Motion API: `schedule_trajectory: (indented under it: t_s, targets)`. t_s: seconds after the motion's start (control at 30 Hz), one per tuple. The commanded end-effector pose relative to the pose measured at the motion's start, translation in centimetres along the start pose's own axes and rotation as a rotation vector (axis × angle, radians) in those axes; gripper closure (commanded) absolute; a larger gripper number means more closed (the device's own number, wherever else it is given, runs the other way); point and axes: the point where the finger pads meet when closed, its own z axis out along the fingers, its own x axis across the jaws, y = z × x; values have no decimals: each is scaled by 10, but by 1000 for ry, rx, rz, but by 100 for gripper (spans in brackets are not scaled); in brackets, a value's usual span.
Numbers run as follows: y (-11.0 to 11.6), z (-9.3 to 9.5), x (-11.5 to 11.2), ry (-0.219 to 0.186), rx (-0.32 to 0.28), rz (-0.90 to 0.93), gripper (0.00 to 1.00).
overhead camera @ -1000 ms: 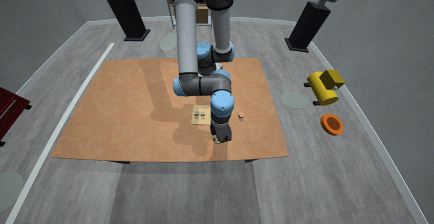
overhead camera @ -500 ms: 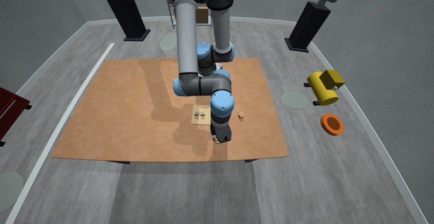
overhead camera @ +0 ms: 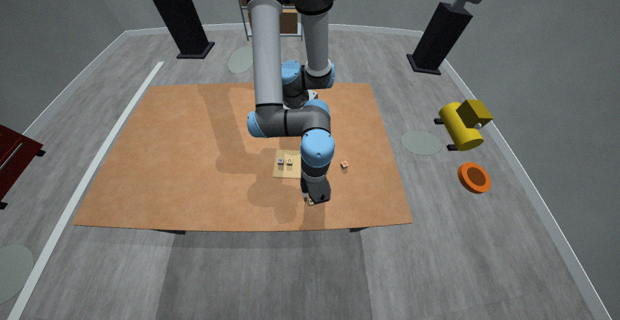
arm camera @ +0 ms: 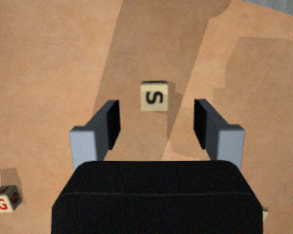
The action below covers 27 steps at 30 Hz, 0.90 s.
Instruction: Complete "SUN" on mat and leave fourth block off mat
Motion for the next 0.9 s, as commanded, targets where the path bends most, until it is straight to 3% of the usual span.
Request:
schedule_trajectory:
  t_s: [0.0, 0.87]
  targets:
    - [1, 1, -2, 0, -2, -3, 0]
    - [2, 12, -2, -1, -4, -1, 0]
